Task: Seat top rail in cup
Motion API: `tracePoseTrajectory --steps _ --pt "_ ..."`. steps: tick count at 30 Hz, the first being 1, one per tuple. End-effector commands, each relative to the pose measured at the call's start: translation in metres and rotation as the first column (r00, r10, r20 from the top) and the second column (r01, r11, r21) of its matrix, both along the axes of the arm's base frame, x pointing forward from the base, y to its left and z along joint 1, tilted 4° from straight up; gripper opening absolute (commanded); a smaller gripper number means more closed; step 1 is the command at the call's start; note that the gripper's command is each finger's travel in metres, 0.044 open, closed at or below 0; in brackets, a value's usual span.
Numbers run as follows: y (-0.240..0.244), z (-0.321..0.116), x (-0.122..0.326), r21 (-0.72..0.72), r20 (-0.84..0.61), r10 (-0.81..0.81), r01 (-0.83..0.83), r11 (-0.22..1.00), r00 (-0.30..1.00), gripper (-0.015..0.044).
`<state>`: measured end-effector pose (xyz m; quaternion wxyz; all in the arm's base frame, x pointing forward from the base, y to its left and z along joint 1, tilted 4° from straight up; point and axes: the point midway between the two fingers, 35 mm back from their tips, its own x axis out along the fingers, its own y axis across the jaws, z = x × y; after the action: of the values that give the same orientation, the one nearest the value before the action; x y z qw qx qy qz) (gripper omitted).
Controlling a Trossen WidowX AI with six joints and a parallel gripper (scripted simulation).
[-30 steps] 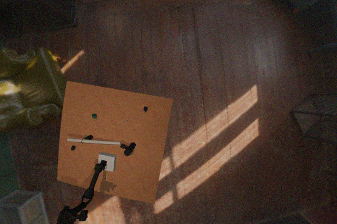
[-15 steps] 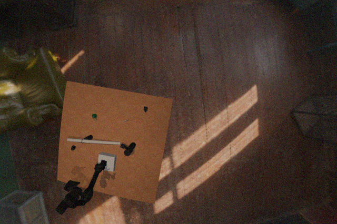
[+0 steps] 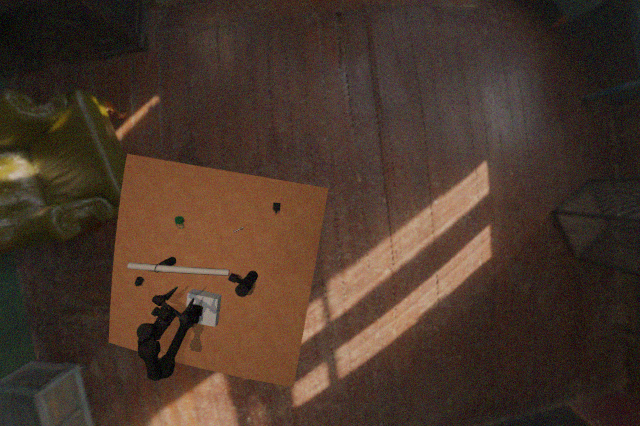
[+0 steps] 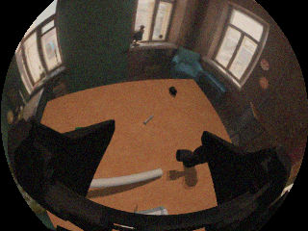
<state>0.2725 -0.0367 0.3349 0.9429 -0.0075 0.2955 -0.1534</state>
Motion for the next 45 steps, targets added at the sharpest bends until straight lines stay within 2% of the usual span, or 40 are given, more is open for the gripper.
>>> tracePoseTrajectory --steps 1,5,15,21,27,33,41,45 --pt "0.014 -0.074 -0.009 0.071 -0.248 0.096 -0.081 0.994 0.964 0.044" --pt "0.025 -0.124 -0.027 0.155 -0.414 0.167 -0.111 0.982 0.895 0.044" --pt "0.024 -0.126 -0.027 0.154 -0.424 0.177 -0.122 0.981 0.888 0.044" --pt "-0.001 -0.128 -0.014 0.017 -0.496 0.318 -0.358 0.934 0.808 0.044" --pt "-0.043 -0.132 -0.001 -0.134 -0.623 0.456 -0.661 0.738 0.636 0.044" --pt "-0.091 -0.136 0.004 -0.216 -0.76 0.494 -0.882 0.42 0.421 0.044" --pt "-0.128 -0.14 0.002 -0.218 -0.853 0.451 -0.965 0.148 0.262 0.044" --pt "-0.129 -0.14 0.002 -0.217 -0.856 0.448 -0.966 0.138 0.257 0.044"
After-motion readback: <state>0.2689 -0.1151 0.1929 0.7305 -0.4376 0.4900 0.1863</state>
